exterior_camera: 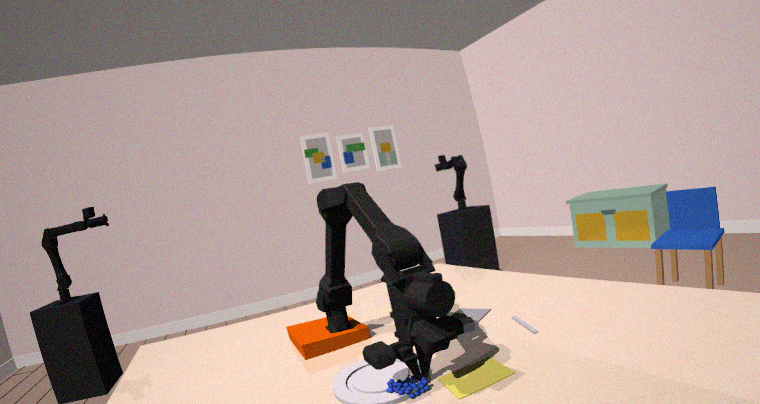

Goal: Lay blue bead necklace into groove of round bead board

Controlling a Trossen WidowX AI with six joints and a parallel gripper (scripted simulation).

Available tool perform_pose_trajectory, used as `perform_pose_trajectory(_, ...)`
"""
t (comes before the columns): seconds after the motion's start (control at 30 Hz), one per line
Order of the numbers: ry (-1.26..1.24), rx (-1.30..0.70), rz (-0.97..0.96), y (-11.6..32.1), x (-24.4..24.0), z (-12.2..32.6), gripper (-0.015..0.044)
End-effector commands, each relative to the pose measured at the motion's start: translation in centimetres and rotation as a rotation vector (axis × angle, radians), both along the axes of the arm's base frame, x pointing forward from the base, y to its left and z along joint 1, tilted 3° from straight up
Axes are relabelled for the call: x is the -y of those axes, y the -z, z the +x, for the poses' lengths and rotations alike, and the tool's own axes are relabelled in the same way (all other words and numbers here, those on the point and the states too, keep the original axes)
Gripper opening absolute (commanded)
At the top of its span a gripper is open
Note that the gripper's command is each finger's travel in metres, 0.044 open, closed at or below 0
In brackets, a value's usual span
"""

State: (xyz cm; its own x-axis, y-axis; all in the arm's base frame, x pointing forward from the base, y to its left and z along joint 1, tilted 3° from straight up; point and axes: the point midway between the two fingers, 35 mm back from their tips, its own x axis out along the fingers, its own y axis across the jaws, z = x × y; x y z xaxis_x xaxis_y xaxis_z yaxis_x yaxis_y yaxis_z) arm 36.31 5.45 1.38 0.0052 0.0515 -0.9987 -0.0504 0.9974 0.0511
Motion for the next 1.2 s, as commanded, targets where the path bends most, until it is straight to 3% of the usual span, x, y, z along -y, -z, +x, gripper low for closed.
perform_pose_trajectory(0.0,0.000,0.000,0.000,0.0,0.0,0.0,0.0000)
perform_pose_trajectory(0.8,0.006,-0.006,-0.001,-2.5,0.2,-0.1,0.0000)
perform_pose_trajectory(1.17,0.006,-0.007,-0.003,-2.4,2.3,-2.7,0.0000)
